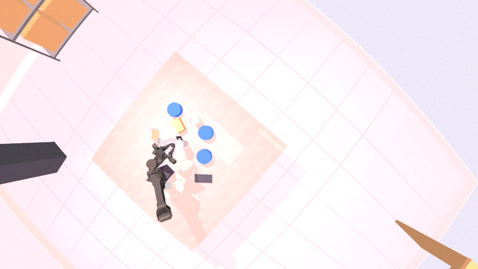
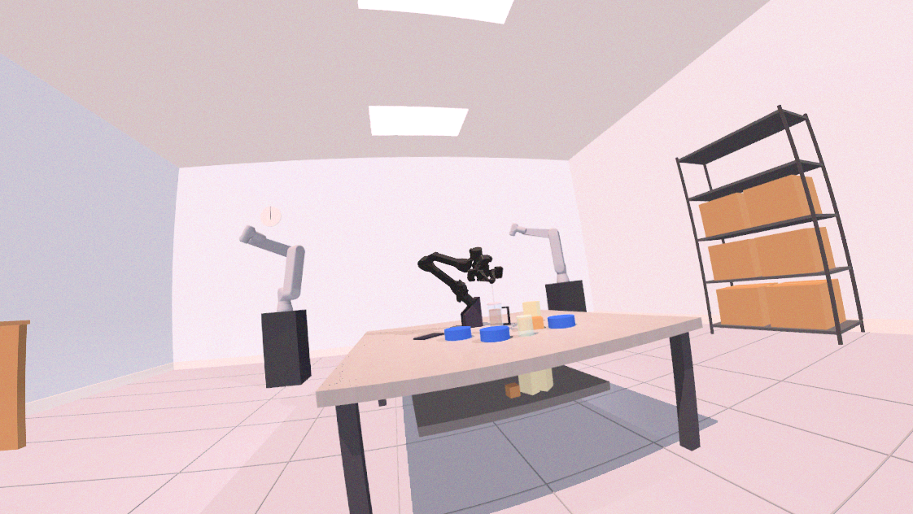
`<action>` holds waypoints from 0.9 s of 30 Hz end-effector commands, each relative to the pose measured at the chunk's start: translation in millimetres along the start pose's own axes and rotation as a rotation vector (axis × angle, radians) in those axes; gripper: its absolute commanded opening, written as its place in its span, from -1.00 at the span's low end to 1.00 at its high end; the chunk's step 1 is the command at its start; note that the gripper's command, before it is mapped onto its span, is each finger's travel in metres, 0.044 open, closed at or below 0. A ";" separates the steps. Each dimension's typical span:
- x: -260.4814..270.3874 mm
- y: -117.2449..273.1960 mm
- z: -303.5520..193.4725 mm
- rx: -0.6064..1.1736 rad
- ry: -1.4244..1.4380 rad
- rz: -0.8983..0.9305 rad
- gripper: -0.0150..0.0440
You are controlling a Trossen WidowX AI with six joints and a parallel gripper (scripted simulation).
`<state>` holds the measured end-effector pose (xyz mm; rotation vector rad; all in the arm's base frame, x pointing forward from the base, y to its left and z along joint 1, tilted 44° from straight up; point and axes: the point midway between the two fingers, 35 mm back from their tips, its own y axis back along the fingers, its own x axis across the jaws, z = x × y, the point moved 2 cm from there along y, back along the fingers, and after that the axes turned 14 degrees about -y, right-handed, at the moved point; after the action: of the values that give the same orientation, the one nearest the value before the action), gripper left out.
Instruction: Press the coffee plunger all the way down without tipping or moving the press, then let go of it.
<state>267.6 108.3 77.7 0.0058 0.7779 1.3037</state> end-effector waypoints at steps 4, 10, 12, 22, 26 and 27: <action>0.0 -9.2 -14.9 0.021 0.007 0.007 -0.10; -0.6 -15.7 -22.6 0.022 0.006 0.008 -0.10; -0.9 -17.9 -25.2 0.023 0.006 0.008 -0.10; -3.2 -28.2 -38.4 0.022 0.007 0.008 -0.10; -4.5 -32.2 -43.7 0.022 0.007 0.008 -0.10; -4.9 -33.2 -45.0 0.021 0.007 0.008 -0.10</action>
<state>276.2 83.4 43.3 0.0079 0.7660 1.3081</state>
